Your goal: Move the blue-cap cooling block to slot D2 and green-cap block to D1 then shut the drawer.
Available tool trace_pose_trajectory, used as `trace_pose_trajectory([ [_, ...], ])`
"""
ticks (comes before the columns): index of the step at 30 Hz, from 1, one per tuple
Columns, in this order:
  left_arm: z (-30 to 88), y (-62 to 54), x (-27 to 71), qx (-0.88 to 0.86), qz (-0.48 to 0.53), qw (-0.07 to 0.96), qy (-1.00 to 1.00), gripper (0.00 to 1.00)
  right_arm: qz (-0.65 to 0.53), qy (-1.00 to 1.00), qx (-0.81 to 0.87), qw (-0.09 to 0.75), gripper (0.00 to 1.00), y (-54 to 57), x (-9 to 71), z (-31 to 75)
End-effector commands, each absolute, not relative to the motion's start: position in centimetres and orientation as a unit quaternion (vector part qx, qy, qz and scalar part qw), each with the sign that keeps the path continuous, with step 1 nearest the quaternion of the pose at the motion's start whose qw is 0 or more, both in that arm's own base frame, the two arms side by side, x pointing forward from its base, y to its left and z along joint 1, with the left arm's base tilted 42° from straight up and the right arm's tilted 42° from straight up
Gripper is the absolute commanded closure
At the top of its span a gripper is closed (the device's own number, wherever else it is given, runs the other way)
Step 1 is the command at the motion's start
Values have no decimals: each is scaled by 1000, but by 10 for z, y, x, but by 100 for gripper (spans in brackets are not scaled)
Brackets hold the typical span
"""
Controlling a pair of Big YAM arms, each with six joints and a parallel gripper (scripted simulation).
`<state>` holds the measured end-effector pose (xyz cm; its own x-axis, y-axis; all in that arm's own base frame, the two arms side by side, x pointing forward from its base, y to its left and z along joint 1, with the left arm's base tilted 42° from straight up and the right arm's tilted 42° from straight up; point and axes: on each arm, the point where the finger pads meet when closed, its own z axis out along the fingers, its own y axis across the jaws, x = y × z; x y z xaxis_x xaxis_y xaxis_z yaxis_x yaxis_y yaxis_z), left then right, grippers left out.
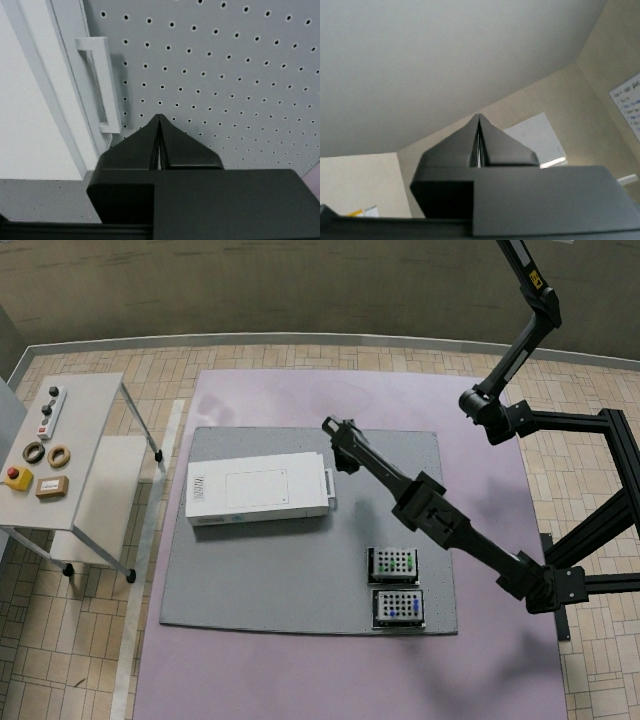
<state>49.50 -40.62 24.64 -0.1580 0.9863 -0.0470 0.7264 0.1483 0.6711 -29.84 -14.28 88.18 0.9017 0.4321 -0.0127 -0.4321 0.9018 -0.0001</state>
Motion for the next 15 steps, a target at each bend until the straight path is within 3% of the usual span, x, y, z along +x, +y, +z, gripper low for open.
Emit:
trace_pose_trajectory([
  [1, 293, -422, 483, 590, 251, 285, 713, 100, 221, -3, 0, 975, 100, -148, -309, 883],
  [15, 305, -422, 472, 590, 250, 285, 713, 100, 221, -3, 0, 975, 100, -148, -309, 883],
])
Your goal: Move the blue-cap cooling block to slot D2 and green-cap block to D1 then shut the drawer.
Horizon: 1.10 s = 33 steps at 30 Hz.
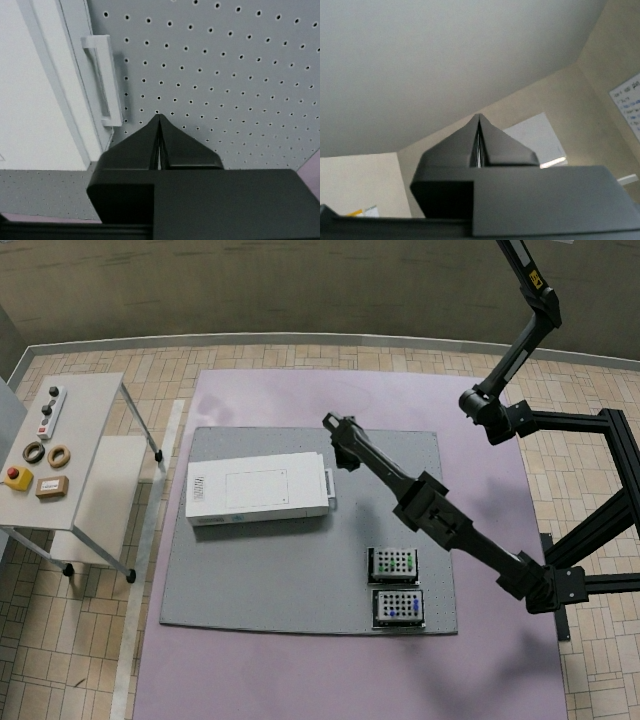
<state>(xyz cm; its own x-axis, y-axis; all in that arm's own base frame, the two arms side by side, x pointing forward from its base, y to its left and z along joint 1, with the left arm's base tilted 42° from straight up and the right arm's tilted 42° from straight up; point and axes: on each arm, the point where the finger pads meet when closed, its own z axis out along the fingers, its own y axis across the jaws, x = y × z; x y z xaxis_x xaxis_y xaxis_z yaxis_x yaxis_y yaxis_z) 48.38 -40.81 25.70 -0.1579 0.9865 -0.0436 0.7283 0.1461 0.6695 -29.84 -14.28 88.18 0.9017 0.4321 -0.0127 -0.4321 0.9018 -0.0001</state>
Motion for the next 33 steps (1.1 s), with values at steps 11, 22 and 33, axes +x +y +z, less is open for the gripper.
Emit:
trace_pose_trajectory([
  [11, 309, -422, 462, 591, 251, 282, 713, 100, 221, -3, 0, 975, 100, -148, -309, 883],
  [22, 291, -416, 470, 594, 256, 265, 715, 100, 221, -3, 0, 975, 100, -148, -309, 883],
  [33, 291, -416, 470, 594, 256, 265, 715, 100, 221, -3, 0, 975, 100, -148, -309, 883],
])
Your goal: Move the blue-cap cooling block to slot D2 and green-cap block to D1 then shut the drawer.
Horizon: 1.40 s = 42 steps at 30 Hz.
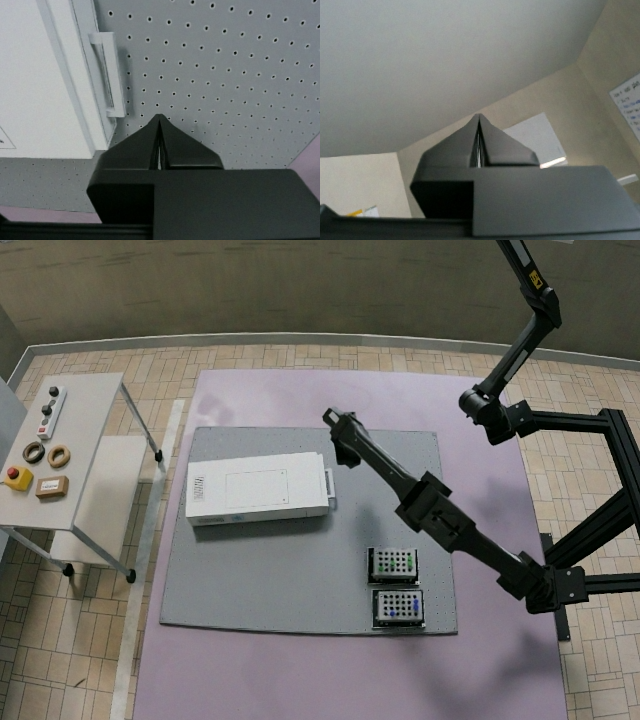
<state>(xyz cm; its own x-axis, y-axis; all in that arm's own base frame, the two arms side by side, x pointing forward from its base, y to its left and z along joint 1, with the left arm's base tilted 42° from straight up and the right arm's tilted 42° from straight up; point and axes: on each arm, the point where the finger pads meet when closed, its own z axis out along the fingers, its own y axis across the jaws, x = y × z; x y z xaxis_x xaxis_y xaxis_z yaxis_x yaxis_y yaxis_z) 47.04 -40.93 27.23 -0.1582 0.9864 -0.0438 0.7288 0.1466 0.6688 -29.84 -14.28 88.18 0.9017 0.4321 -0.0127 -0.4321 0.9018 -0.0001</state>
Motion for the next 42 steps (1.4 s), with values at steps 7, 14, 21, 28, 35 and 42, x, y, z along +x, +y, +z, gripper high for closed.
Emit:
trace_pose_trajectory([
  [7, 289, -417, 446, 599, 254, 263, 713, 72, 221, -3, 0, 975, 100, -148, -309, 883],
  [14, 283, -421, 418, 599, 254, 263, 713, 72, 221, -3, 0, 975, 100, -148, -309, 883],
  [21, 276, -425, 391, 599, 253, 262, 713, 72, 221, -3, 0, 975, 100, -148, -309, 883],
  [28, 272, -428, 372, 599, 253, 262, 713, 72, 221, -3, 0, 975, 100, -148, -309, 883],
  [35, 266, -432, 345, 599, 253, 262, 713, 72, 221, -3, 0, 975, 100, -148, -309, 883],
  [42, 267, -435, 348, 595, 253, 264, 716, 72, 221, -3, 0, 975, 100, -148, -309, 883],
])
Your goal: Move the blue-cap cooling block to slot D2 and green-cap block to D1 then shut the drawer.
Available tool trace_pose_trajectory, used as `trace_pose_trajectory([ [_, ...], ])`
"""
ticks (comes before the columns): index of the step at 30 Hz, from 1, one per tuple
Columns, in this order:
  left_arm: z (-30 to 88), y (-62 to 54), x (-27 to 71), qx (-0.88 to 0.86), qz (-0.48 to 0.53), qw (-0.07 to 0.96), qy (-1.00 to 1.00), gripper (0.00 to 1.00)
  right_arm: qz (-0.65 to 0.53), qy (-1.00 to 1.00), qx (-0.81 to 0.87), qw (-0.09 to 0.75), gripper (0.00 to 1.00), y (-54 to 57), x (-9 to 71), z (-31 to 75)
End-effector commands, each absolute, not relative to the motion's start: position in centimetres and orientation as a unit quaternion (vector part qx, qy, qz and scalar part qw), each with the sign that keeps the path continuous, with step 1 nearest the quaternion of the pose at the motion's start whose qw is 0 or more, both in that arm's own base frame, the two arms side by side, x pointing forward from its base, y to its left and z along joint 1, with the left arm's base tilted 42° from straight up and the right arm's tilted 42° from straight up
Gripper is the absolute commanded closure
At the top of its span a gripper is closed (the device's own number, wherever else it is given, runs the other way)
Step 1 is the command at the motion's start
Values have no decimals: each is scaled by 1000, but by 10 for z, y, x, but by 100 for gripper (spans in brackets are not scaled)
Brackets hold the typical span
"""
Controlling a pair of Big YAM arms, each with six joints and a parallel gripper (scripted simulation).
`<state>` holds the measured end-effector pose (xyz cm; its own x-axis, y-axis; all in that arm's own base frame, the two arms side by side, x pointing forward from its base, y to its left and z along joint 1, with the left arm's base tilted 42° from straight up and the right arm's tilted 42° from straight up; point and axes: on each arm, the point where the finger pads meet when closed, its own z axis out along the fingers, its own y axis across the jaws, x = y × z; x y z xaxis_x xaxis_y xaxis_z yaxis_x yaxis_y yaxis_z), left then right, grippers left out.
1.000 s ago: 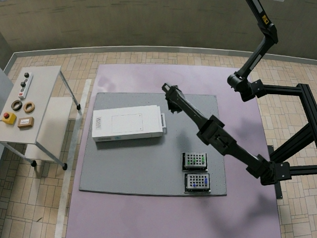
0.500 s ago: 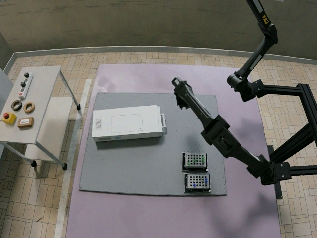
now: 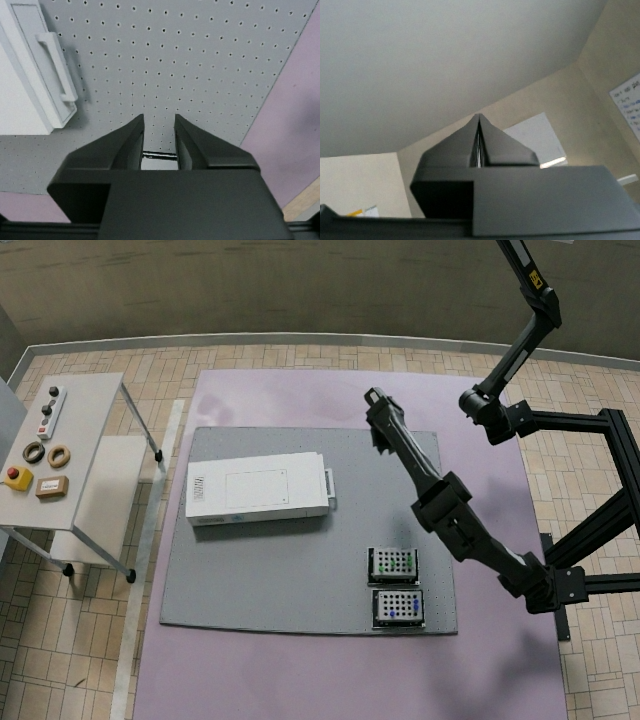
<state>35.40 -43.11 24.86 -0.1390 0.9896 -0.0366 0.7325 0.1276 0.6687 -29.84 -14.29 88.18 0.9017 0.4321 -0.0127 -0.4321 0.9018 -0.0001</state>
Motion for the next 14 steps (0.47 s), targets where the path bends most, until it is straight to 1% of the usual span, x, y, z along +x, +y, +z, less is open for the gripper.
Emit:
trace_pose_trajectory([
  [1, 268, -435, 352, 583, 254, 265, 725, 72, 221, -3, 0, 975, 100, -148, -309, 883],
  [8, 271, -433, 365, 589, 253, 263, 721, 72, 221, -3, 0, 975, 100, -148, -309, 883],
  [14, 271, -445, 350, 602, 249, 268, 710, 72, 221, -3, 0, 975, 100, -148, -309, 883],
])
